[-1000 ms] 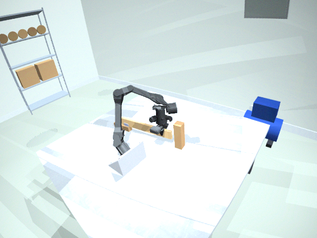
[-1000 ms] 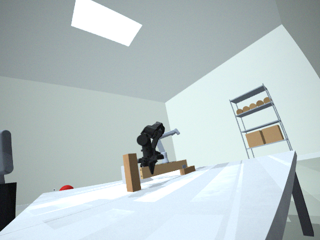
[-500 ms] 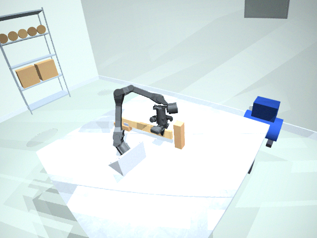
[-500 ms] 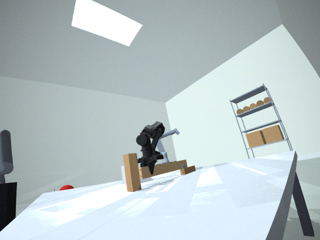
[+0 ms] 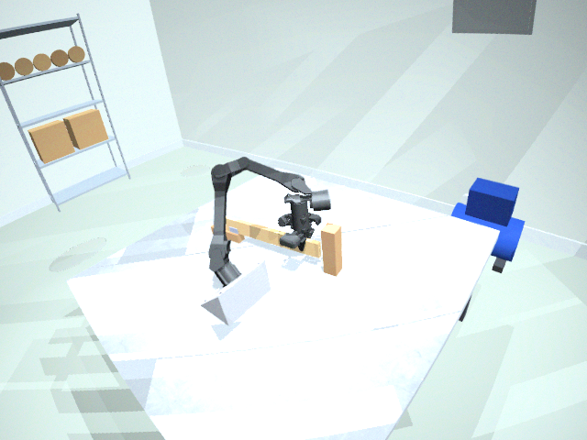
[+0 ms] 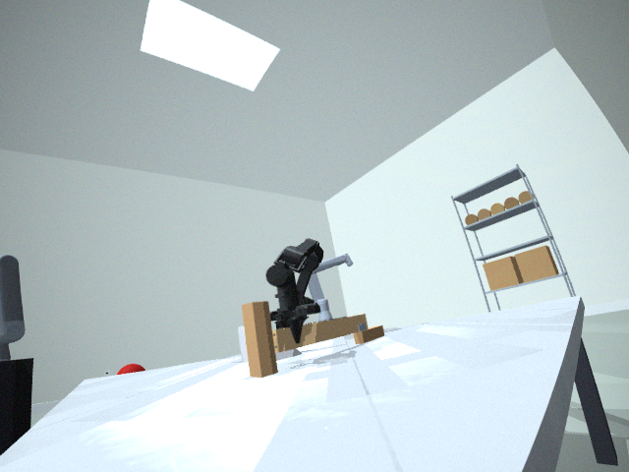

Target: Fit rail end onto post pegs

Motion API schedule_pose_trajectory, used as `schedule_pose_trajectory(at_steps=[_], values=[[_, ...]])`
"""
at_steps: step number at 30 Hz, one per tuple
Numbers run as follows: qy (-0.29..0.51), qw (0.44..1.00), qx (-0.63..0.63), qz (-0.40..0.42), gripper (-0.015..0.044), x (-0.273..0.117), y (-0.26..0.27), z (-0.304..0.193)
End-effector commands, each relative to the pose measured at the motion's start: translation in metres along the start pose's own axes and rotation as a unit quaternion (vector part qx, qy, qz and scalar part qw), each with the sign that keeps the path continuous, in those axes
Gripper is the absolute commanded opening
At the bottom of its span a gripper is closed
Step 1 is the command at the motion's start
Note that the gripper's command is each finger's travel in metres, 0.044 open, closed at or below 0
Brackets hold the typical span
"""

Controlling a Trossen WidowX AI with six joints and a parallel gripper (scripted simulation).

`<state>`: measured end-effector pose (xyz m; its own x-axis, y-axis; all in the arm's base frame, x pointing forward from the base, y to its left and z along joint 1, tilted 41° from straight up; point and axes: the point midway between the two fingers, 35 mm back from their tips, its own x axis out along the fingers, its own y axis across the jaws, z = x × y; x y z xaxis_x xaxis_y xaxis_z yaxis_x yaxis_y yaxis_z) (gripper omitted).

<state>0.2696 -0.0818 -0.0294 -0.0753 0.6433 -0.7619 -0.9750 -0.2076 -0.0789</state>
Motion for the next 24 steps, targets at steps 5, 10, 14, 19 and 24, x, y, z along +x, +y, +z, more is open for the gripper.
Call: schedule_pose_trajectory(at_steps=[5,10,14,19,24], values=[[0.005,1.000,-0.002,-0.005,0.0000,-0.0038,-0.0017,-0.0052],[0.005,1.000,-0.002,-0.005,0.0000,-0.0039,-0.0017,-0.0066],[0.005,1.000,-0.002,-0.005,0.0000,-0.0039,-0.0017,-0.0077],[0.005,1.000,-0.002,-0.005,0.0000,-0.0039,-0.0017,-0.0091],[0.005,1.000,-0.002,-0.005,0.0000,-0.0038,-0.0017,-0.0104]])
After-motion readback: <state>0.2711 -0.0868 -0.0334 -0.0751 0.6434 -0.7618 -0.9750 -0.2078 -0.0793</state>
